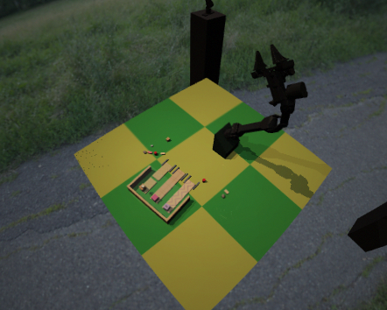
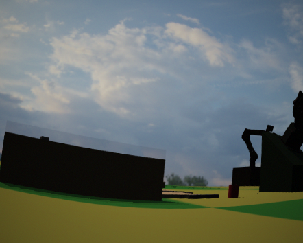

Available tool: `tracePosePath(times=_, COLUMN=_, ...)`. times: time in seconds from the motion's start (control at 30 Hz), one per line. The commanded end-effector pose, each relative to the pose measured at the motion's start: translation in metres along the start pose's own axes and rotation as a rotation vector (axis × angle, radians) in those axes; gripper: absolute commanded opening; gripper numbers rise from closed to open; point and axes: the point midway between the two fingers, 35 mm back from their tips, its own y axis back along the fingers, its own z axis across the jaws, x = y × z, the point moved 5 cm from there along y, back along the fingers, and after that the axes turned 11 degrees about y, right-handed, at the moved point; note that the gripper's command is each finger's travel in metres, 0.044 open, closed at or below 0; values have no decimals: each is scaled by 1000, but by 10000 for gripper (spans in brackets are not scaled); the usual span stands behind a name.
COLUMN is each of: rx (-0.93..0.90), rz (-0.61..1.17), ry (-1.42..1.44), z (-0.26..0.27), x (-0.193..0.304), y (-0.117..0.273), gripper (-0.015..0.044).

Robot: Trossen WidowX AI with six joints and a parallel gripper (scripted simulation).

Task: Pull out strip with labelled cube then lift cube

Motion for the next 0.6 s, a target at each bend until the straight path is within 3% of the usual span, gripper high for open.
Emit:
tracePosePath(times=0.0, rx=0, rz=4, ry=5, z=-1, x=2, y=0, gripper=400)
tracePosePath(times=0.13, rx=-8, rz=90, ry=115, z=-13, x=36, y=-4, gripper=400)
tracePosePath(times=0.57, rx=-196, rz=635, ry=491, z=-92, x=206, y=-4, gripper=400)
